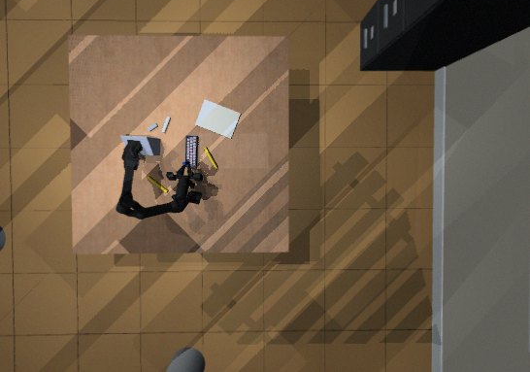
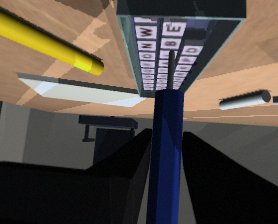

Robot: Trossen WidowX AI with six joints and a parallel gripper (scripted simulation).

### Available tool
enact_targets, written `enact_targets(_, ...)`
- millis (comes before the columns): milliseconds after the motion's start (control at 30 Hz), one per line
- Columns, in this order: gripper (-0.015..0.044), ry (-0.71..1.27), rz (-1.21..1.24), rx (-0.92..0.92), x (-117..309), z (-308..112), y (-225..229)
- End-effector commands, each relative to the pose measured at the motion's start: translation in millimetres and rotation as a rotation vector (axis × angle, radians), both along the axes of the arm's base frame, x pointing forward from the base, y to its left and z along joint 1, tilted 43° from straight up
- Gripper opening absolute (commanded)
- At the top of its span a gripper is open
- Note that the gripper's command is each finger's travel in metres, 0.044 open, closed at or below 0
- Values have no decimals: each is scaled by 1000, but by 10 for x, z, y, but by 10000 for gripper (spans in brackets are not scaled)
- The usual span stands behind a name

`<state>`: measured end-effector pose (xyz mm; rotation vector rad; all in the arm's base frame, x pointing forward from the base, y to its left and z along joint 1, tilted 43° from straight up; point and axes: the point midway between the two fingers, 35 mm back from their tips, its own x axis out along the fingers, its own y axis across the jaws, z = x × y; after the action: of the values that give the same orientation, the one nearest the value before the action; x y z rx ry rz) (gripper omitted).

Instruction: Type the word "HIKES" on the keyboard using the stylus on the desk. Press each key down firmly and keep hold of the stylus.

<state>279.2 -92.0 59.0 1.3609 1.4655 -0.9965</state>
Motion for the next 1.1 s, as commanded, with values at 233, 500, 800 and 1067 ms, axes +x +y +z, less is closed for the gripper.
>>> enact_targets(233, 81, -3, 6, -3, 9, -42, -47)
enact_targets(500, 81, -3, 6, -3, 12, -71, -74)
enact_targets(800, 81, -3, 6, -3, 14, -102, -104)
enact_targets(1067, 81, -3, 6, -4, 16, -126, -125)
